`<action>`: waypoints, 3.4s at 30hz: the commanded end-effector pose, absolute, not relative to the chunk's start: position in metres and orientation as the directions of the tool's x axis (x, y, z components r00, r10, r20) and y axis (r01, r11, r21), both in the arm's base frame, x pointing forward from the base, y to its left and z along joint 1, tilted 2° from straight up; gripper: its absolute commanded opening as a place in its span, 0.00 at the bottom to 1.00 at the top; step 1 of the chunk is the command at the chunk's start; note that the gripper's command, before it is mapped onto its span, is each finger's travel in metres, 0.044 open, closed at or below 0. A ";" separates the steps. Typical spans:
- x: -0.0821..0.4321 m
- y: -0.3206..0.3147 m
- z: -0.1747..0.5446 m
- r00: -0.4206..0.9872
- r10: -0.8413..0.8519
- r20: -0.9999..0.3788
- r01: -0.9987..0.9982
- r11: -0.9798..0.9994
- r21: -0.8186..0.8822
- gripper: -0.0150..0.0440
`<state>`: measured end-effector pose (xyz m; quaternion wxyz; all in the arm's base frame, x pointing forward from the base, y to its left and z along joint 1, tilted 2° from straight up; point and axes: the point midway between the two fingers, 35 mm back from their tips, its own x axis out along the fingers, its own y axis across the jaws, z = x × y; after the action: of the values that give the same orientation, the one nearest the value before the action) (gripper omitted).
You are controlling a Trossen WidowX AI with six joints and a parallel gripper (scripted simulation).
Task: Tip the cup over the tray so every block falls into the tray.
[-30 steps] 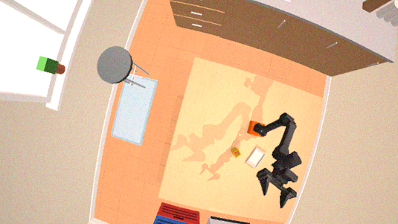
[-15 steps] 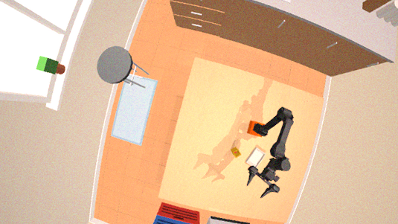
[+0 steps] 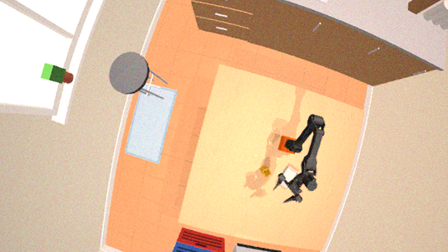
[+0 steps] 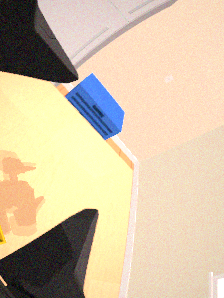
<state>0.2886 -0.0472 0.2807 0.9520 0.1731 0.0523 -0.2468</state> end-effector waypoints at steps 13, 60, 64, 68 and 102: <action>0.206 -0.049 0.110 0.682 -0.559 -0.472 0.642 0.766 0.020 1.00; 0.210 -0.058 0.022 0.647 -0.584 -0.491 0.659 0.752 -0.025 1.00; 0.215 -0.061 0.020 0.647 -0.584 -0.490 0.659 0.751 -0.026 1.00; 0.219 -0.064 0.017 0.647 -0.585 -0.490 0.660 0.751 -0.026 1.00; 0.244 -0.095 -0.010 0.663 -0.575 -0.478 0.648 0.762 -0.017 0.96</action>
<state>0.2411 -0.0926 -0.0084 0.9076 0.0775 0.2356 -0.3387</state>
